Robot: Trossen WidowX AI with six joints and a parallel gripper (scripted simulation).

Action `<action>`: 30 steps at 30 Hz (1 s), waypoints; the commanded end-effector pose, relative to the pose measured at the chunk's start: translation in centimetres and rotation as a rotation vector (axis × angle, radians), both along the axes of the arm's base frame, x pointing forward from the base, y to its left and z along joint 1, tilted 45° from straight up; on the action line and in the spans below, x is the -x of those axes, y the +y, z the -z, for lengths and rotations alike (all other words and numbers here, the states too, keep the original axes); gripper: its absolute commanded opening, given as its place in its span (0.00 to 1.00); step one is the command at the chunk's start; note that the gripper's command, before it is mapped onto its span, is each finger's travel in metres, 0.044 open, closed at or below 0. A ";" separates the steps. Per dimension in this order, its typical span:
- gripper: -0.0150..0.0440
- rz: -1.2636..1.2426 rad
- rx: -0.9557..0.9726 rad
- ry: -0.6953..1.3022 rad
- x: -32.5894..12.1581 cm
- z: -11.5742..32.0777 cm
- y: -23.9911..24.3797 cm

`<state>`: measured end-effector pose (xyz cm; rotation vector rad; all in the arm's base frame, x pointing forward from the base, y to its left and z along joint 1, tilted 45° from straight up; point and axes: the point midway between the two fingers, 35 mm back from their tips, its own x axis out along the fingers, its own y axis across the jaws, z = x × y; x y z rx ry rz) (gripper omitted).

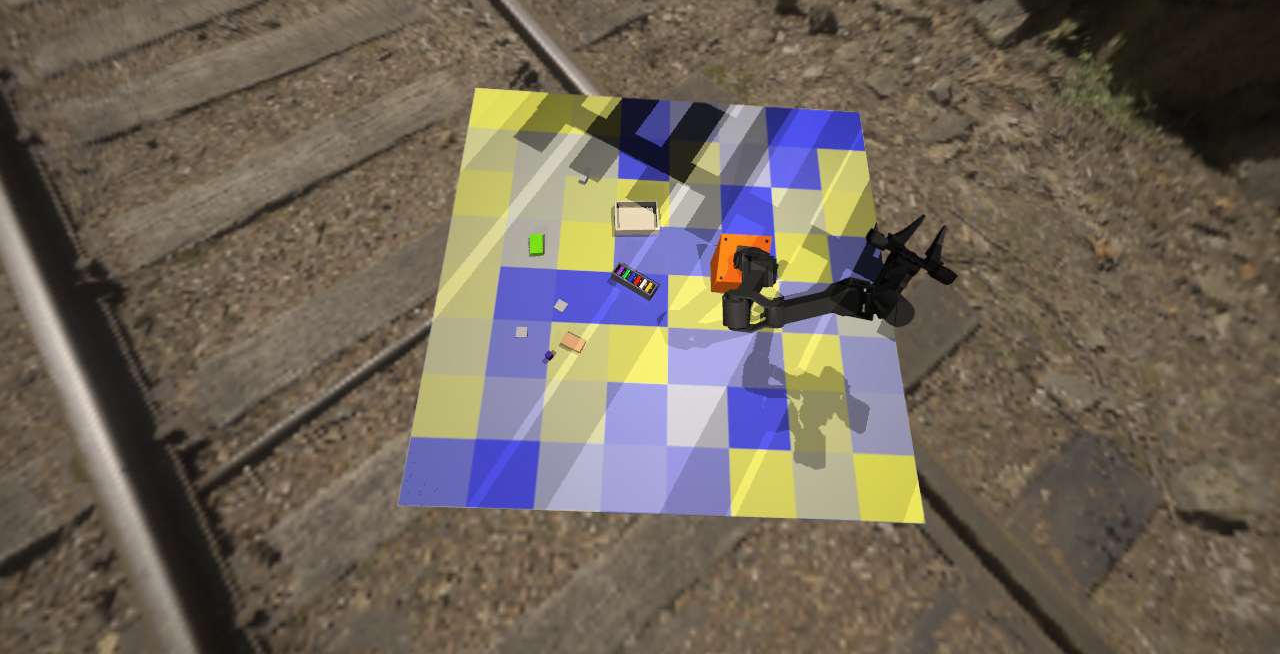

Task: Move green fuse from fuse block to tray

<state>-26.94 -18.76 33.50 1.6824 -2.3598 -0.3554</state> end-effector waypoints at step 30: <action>0.37 -1.071 -0.468 -0.010 -30.6 14.5 -20.1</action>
